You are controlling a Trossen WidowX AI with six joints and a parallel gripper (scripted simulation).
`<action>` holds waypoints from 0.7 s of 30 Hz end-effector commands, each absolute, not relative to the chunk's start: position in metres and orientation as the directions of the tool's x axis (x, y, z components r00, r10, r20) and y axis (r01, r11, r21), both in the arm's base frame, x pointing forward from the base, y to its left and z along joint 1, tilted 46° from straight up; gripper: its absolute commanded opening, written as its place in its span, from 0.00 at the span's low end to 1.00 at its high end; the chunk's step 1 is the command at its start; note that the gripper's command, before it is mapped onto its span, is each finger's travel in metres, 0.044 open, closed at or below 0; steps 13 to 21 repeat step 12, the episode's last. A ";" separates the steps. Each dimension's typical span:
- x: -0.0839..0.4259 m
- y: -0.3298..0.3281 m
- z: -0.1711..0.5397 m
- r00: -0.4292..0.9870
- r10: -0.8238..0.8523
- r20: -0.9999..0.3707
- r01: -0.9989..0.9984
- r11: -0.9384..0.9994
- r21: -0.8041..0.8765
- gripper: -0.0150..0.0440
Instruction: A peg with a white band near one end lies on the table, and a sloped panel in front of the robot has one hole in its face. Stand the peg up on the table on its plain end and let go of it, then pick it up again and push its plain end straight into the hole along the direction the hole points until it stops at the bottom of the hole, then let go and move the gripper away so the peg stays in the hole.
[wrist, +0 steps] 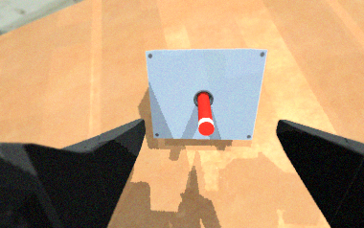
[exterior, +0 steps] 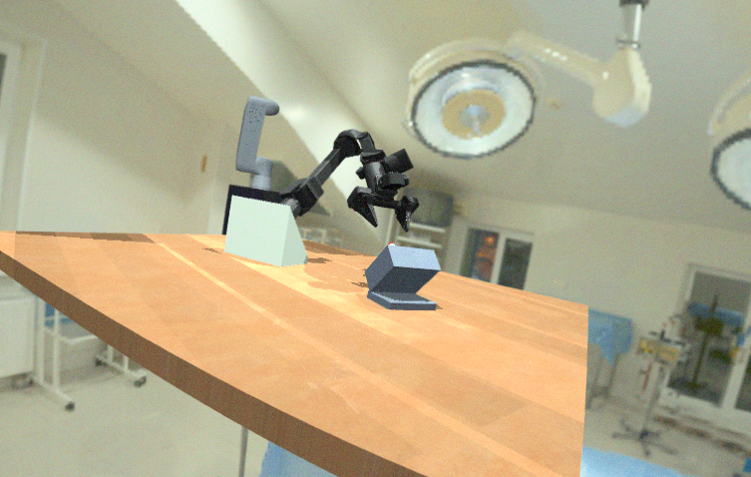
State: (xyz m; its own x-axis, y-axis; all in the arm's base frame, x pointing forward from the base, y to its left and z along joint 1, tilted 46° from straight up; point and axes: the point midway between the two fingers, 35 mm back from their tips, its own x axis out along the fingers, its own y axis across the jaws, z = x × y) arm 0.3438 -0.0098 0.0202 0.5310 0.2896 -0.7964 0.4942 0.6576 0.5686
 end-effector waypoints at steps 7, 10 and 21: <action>0.337 -0.014 0.031 0.533 0.291 -0.794 0.490 0.659 0.571 1.00; 0.336 -0.015 0.033 0.534 0.291 -0.794 0.491 0.658 0.571 1.00; 0.335 -0.015 0.034 0.534 0.291 -0.794 0.491 0.658 0.571 1.00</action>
